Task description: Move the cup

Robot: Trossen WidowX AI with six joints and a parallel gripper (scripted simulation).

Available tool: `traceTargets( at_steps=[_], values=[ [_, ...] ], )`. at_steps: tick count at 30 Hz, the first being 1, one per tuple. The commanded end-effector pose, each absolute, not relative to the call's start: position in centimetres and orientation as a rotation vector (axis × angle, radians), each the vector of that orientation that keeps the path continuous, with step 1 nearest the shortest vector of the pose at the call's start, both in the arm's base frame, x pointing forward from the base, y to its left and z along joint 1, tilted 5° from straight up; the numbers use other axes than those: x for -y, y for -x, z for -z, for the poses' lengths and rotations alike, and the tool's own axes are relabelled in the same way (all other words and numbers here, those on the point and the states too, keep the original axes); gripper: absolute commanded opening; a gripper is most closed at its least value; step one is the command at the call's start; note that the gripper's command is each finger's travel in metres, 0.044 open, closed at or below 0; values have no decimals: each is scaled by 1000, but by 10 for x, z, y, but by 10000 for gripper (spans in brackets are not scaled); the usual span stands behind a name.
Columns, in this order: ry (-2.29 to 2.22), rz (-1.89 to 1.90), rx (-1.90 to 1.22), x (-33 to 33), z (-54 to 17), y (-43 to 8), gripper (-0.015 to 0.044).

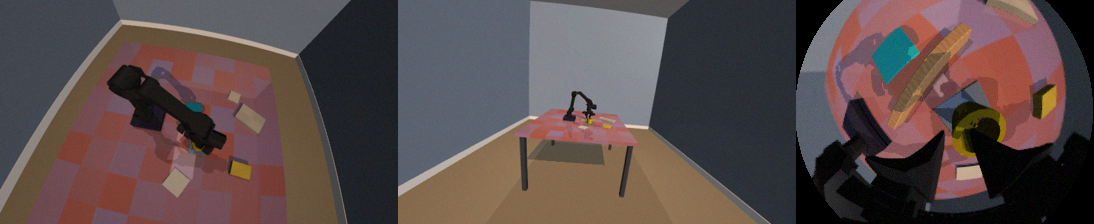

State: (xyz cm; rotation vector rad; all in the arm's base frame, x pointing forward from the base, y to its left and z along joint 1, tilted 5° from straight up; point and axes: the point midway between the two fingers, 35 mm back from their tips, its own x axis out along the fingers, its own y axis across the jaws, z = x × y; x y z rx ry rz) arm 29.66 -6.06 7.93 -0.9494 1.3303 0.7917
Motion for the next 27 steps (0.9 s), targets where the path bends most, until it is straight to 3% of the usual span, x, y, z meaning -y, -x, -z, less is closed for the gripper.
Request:
traceTargets(
  at_steps=[1,17,27],
  values=[
    [953,-796,-1333,61,-71,-296,167],
    [953,-796,-1334,62,-53,-296,167],
    [948,-794,-1333,62,-55,-297,100]
  ],
)
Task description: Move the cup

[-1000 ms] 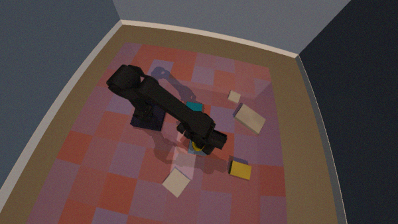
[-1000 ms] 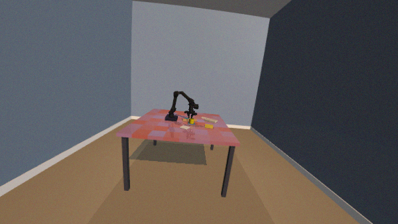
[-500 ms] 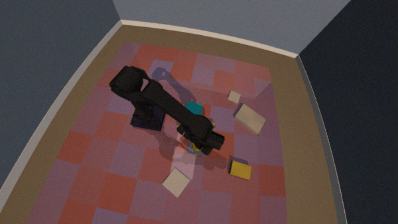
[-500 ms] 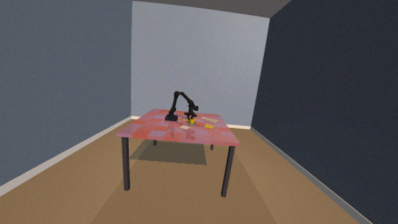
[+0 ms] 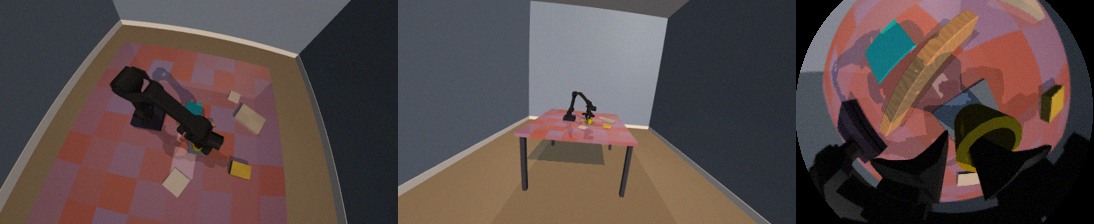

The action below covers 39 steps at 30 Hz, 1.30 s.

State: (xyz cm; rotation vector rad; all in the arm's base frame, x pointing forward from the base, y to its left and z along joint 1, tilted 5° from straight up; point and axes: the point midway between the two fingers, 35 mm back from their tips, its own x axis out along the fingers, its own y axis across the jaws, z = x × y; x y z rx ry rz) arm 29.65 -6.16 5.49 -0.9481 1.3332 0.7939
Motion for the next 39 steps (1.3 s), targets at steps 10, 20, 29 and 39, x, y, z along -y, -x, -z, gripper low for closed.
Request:
traceTargets(
  at_steps=[10,20,29,39],
  values=[
    [948,-794,-1333,62,-55,-297,33],
    [949,-794,-1333,61,-67,-297,0],
    [952,-795,-1333,59,-99,-295,0],
    [956,-799,-1327,58,-114,-294,0]
  ],
)
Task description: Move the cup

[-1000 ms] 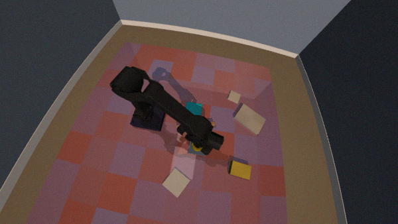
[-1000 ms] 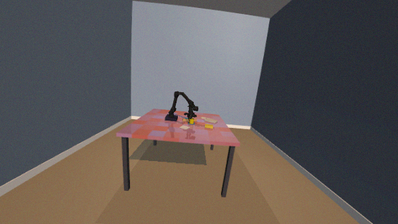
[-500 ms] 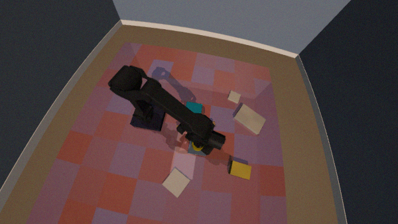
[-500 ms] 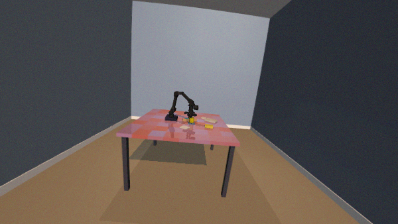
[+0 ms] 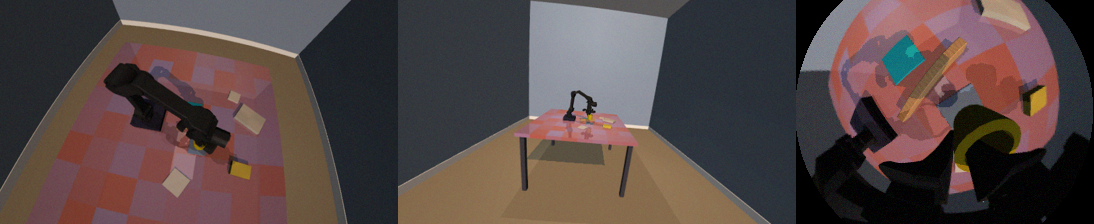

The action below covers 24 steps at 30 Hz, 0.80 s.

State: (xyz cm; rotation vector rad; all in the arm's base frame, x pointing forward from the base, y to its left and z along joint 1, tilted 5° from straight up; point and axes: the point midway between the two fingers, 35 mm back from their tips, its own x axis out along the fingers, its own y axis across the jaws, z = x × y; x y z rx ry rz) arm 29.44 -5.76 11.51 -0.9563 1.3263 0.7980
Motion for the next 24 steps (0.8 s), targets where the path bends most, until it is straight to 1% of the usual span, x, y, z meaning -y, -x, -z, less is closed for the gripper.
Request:
traceTargets(
  at_steps=[1,15,24],
  values=[
    [956,-799,-1327,58,-114,-294,0],
    [956,-799,-1327,57,-114,-294,0],
    [953,-799,-1330,42,-113,-289,0]
  ],
)
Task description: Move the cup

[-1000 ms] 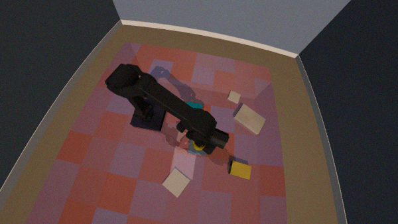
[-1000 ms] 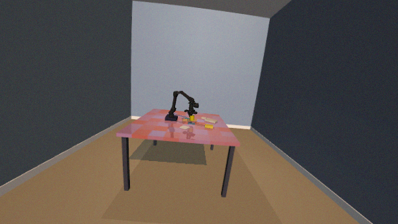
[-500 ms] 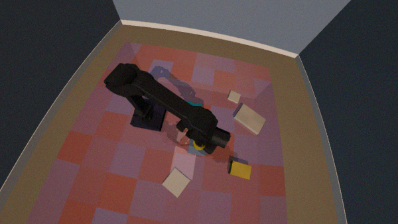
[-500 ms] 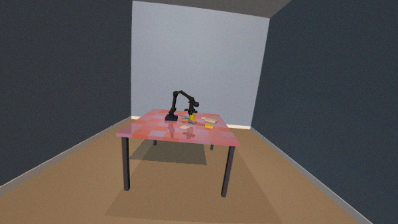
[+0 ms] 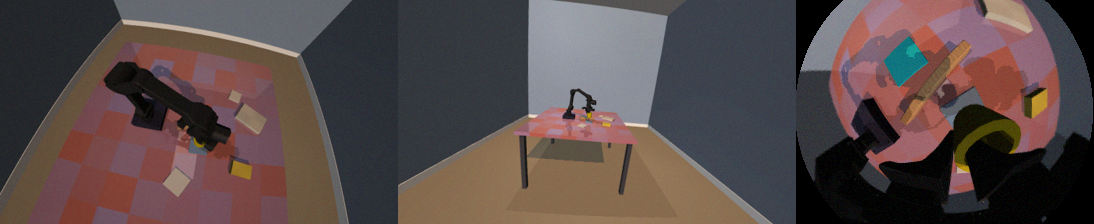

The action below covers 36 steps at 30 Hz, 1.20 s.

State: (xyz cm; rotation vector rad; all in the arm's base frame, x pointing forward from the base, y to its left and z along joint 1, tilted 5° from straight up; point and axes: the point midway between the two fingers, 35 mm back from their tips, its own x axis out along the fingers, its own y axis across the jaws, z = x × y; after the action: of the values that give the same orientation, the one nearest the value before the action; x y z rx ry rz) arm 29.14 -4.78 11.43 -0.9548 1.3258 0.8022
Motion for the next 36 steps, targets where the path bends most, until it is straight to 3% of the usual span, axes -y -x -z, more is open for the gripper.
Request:
traceTargets(
  at_steps=[1,36],
  values=[
    [953,-799,-1330,40,-113,-288,0],
    [946,-803,-1331,-28,-110,-266,0]
  ],
)
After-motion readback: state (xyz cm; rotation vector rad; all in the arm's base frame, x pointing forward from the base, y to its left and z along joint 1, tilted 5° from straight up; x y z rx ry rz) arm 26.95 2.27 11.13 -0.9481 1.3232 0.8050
